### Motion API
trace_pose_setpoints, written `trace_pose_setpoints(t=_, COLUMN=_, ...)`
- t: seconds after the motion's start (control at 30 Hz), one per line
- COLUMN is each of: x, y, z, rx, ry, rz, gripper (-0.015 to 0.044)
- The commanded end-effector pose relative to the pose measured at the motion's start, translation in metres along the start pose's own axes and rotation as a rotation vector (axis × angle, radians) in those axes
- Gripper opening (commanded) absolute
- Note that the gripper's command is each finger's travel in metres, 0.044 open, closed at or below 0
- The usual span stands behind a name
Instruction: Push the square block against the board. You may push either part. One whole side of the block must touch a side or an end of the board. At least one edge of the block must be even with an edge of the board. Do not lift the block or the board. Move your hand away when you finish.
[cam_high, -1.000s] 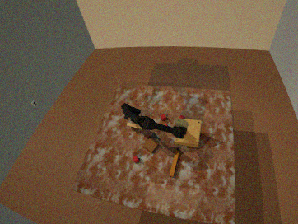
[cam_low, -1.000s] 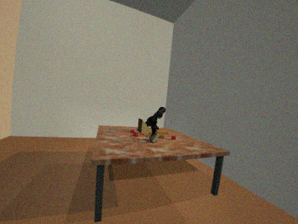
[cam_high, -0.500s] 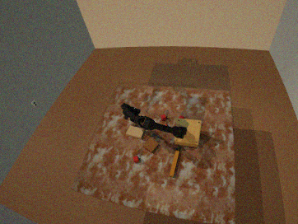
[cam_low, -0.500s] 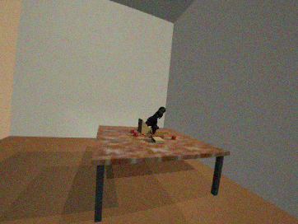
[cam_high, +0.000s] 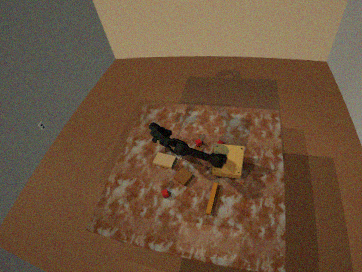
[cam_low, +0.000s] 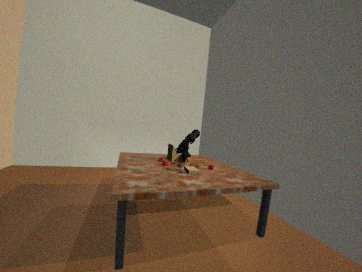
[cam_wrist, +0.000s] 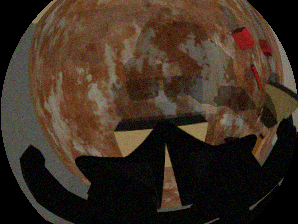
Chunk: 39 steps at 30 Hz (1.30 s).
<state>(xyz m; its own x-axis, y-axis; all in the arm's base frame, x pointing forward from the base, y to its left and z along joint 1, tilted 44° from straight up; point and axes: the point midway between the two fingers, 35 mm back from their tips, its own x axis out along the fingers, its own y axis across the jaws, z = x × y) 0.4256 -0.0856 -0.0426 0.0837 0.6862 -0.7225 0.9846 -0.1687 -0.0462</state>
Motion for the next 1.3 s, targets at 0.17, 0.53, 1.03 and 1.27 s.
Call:
trace_pose_setpoints(t=0.17, x=-0.001, y=-0.001, z=0.018, rx=-0.001, ry=-0.004, rz=0.0, gripper=0.0)
trace_pose_setpoints(t=0.53, x=-0.051, y=-0.001, z=0.014, rx=0.0, ry=-0.006, rz=-0.001, gripper=0.0)
trace_pose_setpoints(t=1.03, x=-0.051, y=-0.001, z=0.014, rx=0.0, ry=-0.006, rz=-0.001, gripper=0.0)
trace_pose_setpoints(t=1.27, x=-0.051, y=-0.001, z=0.014, rx=0.0, ry=-0.006, rz=-0.001, gripper=0.0)
